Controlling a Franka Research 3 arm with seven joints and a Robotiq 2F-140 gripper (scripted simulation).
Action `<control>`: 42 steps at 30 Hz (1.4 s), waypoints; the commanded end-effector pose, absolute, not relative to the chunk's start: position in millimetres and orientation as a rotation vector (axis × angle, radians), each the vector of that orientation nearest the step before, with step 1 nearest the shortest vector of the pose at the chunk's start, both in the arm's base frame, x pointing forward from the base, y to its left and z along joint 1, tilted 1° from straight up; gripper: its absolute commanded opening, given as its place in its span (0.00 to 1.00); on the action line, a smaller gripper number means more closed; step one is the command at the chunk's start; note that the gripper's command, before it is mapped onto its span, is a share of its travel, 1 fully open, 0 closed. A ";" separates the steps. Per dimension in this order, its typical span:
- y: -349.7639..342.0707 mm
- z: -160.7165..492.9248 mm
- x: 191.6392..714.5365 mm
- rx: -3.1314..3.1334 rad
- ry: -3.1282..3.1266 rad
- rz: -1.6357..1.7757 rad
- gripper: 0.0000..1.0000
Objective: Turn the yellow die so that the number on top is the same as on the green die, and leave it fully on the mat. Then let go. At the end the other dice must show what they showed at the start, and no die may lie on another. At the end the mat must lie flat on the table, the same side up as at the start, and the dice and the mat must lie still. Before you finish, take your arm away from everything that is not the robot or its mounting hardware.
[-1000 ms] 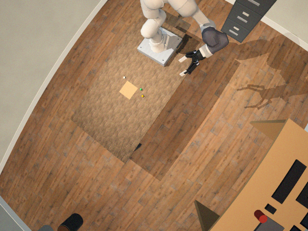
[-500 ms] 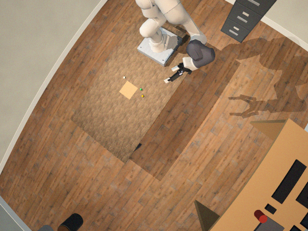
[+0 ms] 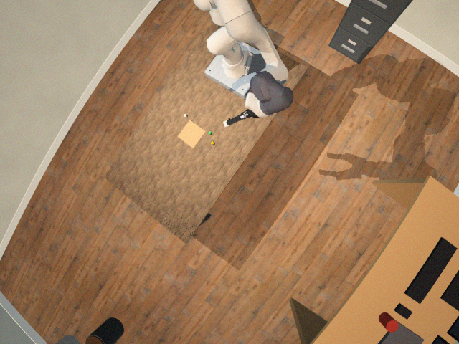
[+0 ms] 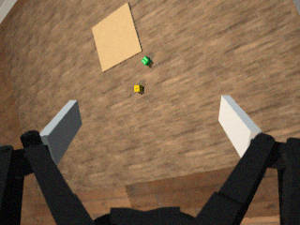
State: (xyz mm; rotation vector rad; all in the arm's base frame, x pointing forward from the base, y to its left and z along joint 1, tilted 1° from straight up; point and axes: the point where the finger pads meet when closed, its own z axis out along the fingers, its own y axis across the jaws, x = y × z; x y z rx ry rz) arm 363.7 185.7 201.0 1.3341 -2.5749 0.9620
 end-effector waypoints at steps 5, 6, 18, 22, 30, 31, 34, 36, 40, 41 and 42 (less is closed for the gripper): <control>148.5 191.8 391.3 0.977 -2.819 0.852 1.00; 142.3 190.8 394.4 0.935 -2.839 0.838 1.00; 76.6 178.2 419.8 0.489 -3.004 0.689 1.00; 47.6 172.0 426.7 0.288 -3.050 0.622 1.00; -0.5 160.3 432.8 -0.053 -3.092 0.508 1.00; -7.0 158.6 433.1 -0.101 -3.094 0.493 1.00; -25.8 153.5 433.3 -0.237 -3.096 0.447 1.00; -33.9 151.3 433.1 -0.297 -3.094 0.427 1.00; -57.9 144.1 431.3 -0.475 -3.082 0.367 1.00; -57.9 144.1 431.3 -0.475 -3.082 0.367 1.00; -57.9 144.1 431.3 -0.475 -3.082 0.367 1.00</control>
